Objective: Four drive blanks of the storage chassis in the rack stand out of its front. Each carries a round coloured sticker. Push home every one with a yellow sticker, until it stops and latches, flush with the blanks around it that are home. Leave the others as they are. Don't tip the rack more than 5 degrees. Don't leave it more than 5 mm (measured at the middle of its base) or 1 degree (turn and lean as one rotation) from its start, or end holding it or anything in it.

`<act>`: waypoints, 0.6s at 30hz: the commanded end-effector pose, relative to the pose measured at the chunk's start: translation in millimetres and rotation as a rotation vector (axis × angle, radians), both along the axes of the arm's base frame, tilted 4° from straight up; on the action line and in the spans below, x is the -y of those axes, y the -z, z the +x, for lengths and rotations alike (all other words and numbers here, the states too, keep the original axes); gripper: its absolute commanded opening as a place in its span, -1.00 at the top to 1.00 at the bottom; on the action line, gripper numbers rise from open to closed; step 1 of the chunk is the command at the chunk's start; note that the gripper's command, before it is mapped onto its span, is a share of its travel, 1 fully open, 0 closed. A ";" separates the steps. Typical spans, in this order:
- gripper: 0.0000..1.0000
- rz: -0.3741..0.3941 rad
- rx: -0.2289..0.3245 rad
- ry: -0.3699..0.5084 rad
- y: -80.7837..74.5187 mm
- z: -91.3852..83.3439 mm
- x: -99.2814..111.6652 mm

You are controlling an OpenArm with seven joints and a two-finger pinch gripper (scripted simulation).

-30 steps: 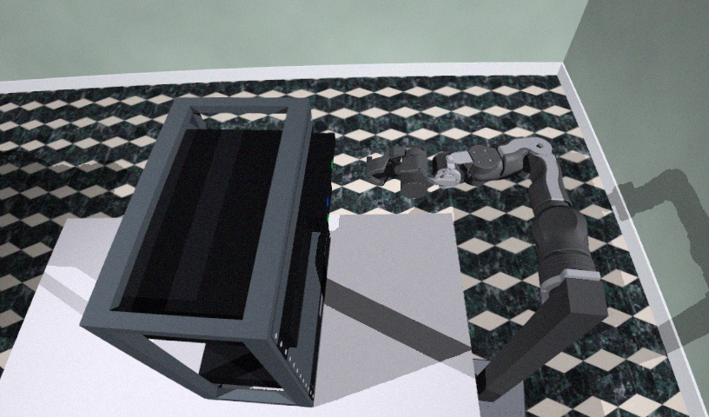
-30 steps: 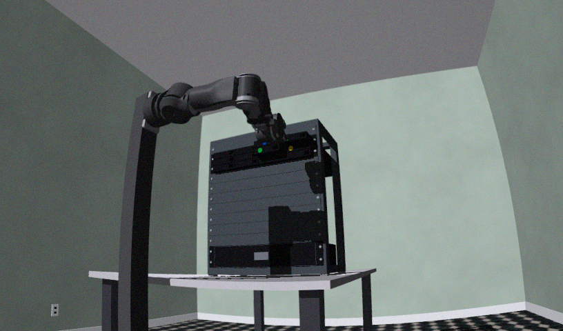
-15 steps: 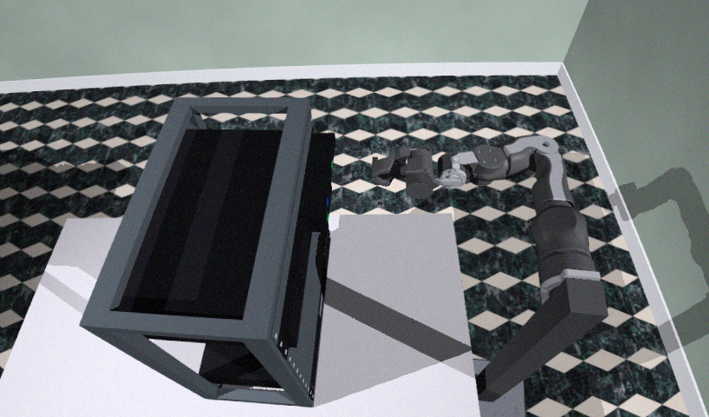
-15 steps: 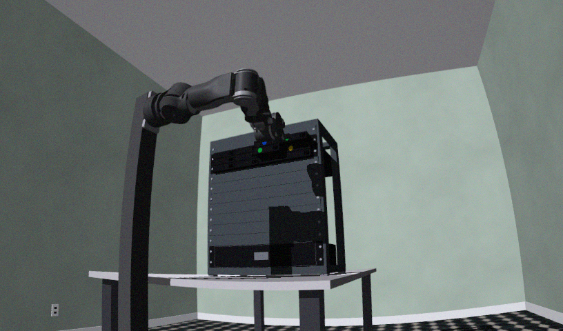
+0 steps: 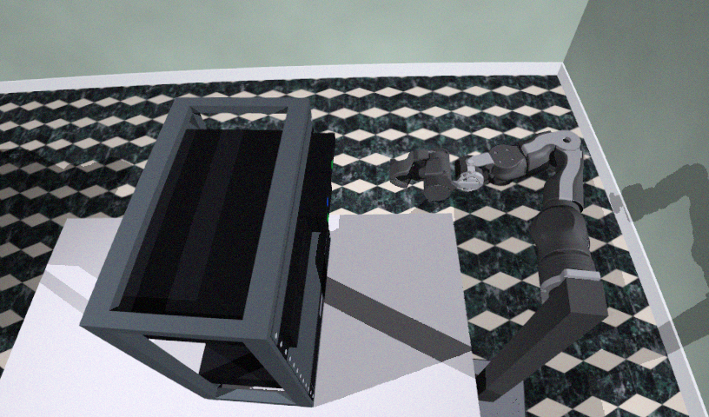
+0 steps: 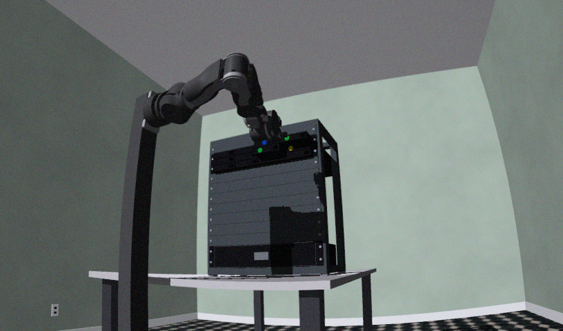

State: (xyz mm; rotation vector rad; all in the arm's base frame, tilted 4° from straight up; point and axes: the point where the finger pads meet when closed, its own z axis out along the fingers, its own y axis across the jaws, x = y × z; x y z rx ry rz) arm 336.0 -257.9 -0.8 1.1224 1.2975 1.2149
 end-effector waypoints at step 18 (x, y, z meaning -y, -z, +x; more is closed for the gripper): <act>1.00 0.006 0.015 -0.004 -1.6 -2.9 0.5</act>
